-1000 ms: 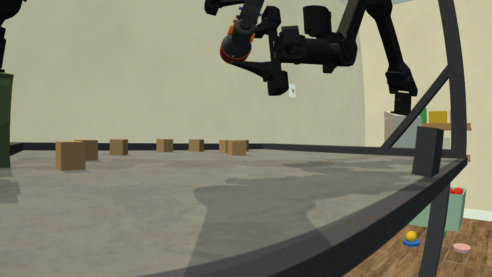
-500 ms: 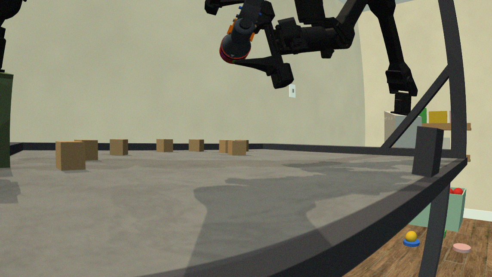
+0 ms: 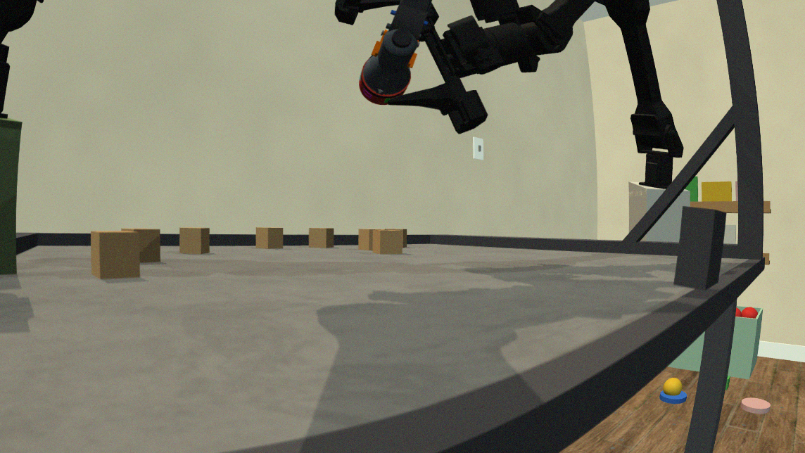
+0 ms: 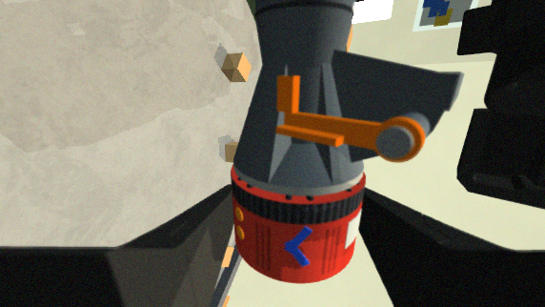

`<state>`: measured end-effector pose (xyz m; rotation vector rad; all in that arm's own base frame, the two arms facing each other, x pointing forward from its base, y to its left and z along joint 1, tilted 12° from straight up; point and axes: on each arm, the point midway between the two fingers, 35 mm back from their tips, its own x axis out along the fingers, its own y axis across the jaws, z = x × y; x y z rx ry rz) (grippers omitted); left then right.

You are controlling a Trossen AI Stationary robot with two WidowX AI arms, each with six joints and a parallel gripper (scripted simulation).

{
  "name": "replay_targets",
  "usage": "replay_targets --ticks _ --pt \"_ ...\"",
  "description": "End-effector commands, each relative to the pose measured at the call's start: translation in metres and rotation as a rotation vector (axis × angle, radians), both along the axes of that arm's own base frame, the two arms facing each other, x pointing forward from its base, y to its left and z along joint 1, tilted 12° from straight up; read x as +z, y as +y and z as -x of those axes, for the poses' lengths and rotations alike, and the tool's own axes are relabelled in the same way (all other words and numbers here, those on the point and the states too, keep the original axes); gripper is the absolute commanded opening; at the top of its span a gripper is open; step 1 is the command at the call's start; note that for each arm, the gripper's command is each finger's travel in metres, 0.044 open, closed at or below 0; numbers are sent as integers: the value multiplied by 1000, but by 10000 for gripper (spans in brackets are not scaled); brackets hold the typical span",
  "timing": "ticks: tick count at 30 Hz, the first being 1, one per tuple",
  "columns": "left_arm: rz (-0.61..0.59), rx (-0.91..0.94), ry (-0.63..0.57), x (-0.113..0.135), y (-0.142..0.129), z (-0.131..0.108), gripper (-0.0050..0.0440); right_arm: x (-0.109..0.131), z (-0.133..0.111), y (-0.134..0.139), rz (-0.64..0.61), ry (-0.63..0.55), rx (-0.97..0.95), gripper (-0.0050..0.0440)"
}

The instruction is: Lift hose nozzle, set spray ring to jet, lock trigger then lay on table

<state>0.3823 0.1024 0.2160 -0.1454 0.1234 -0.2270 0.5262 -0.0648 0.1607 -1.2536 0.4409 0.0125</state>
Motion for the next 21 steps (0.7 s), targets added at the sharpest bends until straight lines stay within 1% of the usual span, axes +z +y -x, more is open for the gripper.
replay_targets --ticks 1,3,4,21 --pt "-40 4 -58 22 2 -1 167 19 -3 2 -27 29 25 0" --pt "-40 4 -58 22 2 -1 167 17 -2 2 -15 1 16 0" --pt "-40 4 -58 22 2 -1 167 17 -2 2 -15 2 16 407" --pt "-40 4 -58 22 2 -1 167 17 -1 2 -15 2 16 407"
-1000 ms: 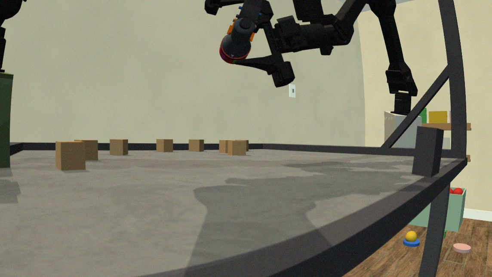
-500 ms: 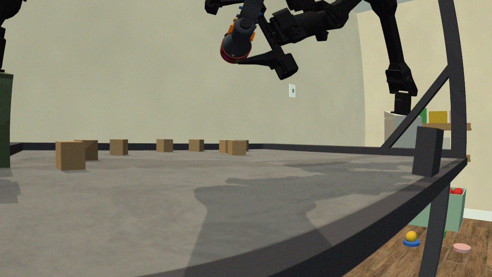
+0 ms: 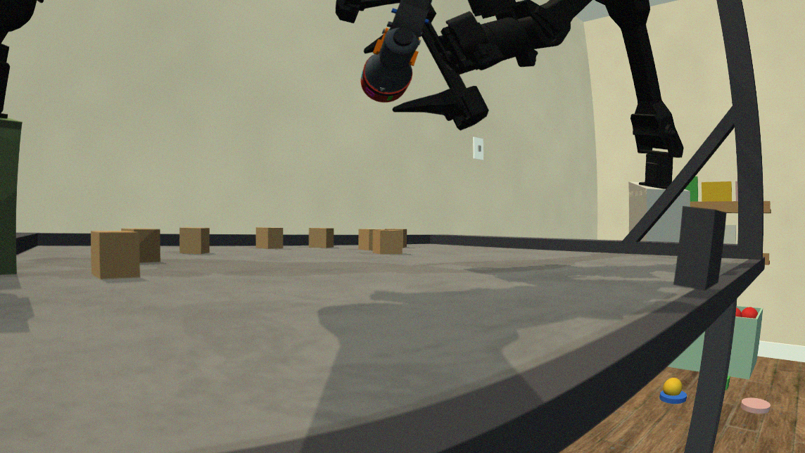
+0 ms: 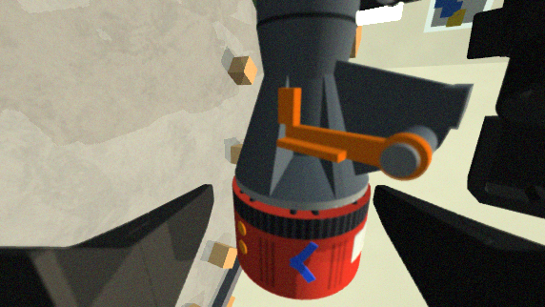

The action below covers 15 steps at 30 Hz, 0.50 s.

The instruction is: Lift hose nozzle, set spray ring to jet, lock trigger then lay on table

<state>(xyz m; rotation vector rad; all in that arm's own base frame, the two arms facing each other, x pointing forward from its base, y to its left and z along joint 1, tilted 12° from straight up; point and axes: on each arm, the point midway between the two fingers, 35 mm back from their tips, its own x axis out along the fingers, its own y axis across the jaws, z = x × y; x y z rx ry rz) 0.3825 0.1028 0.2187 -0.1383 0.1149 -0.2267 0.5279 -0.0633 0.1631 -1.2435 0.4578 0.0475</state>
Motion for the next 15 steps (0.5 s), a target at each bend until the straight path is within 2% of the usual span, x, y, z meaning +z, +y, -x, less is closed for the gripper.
replay_targets --ticks 1,15 --pt "-34 3 -49 19 1 -1 167 16 2 1 -1 -29 1 407" --pt "-34 3 -49 19 1 -1 167 22 19 4 0 -31 0 407"
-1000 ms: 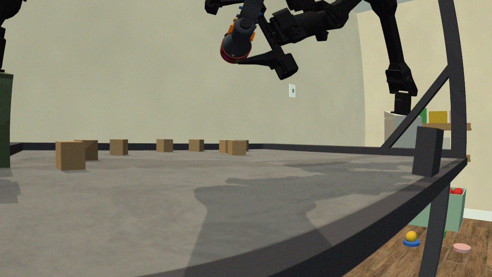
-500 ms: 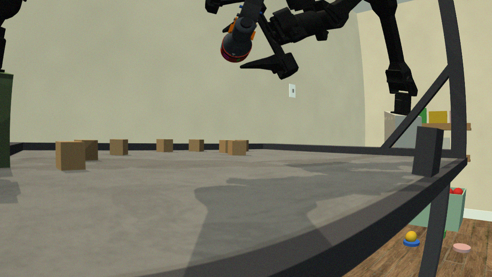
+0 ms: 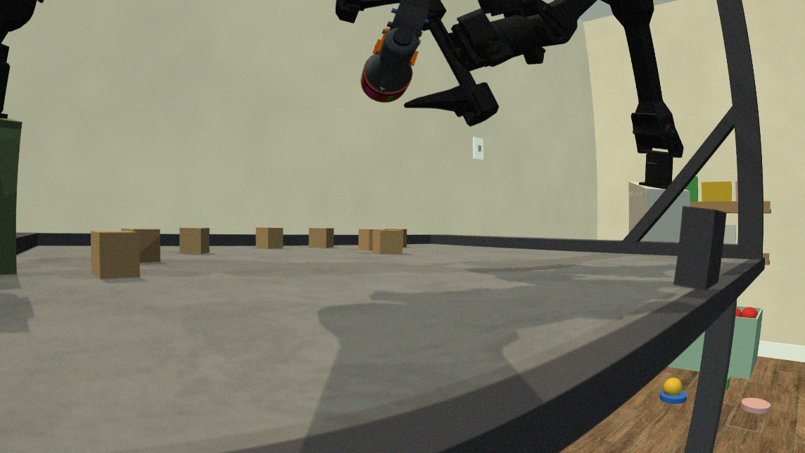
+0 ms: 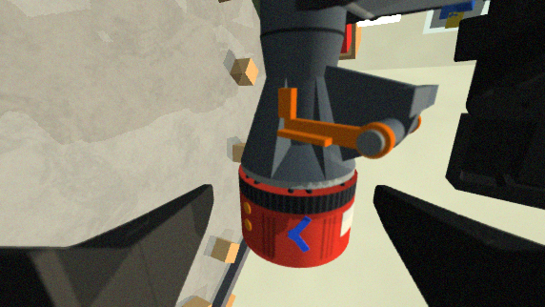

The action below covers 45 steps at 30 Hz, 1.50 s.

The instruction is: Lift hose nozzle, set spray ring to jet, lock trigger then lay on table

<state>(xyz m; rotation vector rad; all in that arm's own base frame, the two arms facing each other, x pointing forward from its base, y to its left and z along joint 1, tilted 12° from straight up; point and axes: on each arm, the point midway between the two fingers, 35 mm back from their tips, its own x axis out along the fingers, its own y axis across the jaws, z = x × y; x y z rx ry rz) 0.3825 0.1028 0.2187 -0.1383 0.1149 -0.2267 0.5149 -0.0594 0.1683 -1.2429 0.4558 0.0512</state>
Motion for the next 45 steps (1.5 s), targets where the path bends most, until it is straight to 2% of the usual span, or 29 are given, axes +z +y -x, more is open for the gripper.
replay_targets --ticks 1,45 --pt "-34 3 -49 19 1 -1 167 18 7 1 1 -31 -4 407" --pt "-34 3 -49 19 1 -1 167 35 59 12 2 -29 -6 407"
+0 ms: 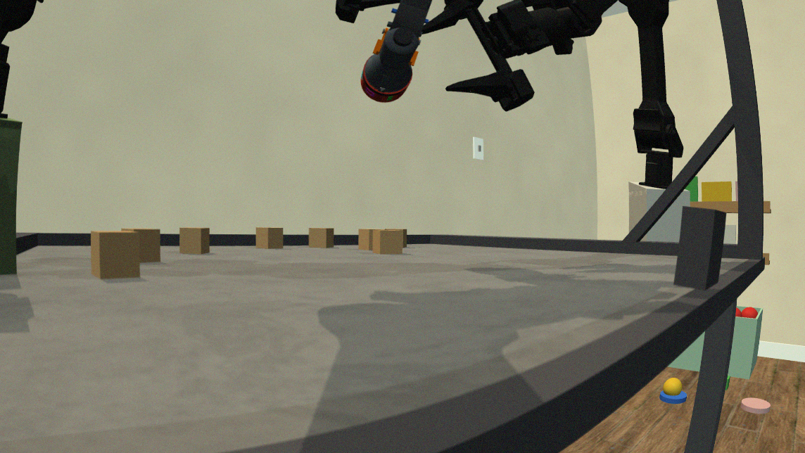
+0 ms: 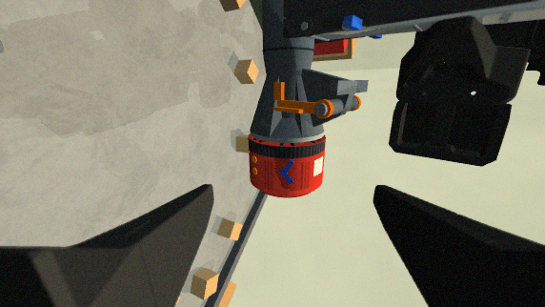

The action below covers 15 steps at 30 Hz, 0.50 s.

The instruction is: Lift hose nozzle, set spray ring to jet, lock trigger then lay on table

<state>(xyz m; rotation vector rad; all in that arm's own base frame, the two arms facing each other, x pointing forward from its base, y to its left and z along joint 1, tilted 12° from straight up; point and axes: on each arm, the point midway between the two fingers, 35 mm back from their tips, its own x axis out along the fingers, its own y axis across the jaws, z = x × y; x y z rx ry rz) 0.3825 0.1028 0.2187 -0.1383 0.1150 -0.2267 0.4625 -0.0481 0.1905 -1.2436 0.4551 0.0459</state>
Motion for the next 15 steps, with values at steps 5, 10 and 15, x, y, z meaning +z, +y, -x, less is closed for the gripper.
replay_targets --ticks 5,10,15 --pt "-34 3 -49 19 1 -1 167 15 13 2 0 -25 -3 407" --pt "-34 3 -49 19 1 -1 167 17 19 4 0 -25 -3 407" --pt "-34 3 -49 19 1 -1 167 19 24 5 0 -24 -3 407"
